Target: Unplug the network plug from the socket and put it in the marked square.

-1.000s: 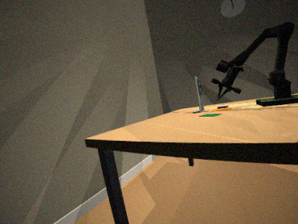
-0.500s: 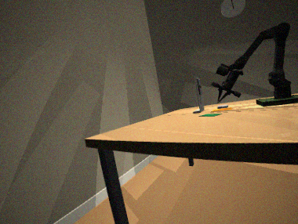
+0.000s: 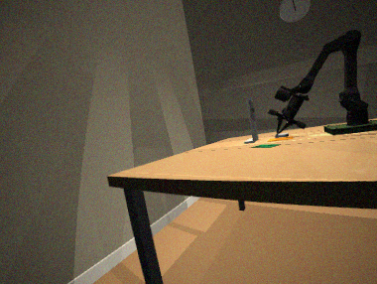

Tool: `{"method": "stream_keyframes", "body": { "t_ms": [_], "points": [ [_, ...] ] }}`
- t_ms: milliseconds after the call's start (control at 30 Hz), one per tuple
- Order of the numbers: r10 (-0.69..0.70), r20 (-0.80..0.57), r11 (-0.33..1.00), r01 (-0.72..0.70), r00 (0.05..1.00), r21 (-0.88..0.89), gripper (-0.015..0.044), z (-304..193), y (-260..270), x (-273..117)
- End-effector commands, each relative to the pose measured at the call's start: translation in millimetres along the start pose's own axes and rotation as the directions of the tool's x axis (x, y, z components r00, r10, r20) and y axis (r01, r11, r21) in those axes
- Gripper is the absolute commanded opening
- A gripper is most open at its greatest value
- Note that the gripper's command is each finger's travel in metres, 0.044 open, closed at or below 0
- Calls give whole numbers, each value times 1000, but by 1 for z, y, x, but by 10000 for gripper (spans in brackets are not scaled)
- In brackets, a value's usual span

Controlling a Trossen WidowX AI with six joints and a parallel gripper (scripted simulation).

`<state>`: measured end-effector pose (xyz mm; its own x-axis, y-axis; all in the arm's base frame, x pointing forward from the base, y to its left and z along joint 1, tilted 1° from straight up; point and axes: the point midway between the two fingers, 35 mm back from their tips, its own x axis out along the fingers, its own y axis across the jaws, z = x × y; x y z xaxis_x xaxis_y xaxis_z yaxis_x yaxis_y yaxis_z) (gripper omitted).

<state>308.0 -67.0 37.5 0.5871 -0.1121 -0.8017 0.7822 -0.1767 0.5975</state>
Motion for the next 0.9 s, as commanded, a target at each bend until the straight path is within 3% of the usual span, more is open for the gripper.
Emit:
{"method": "stream_keyframes", "body": {
  "t_ms": [0, 867],
  "points": [
    [-17, 3, 1000, 17, 1000, 2, 0, 1, -10, 6],
    [-17, 3, 1000, 17, 1000, 3, 0, -2, -9, 10]
  ]
}}
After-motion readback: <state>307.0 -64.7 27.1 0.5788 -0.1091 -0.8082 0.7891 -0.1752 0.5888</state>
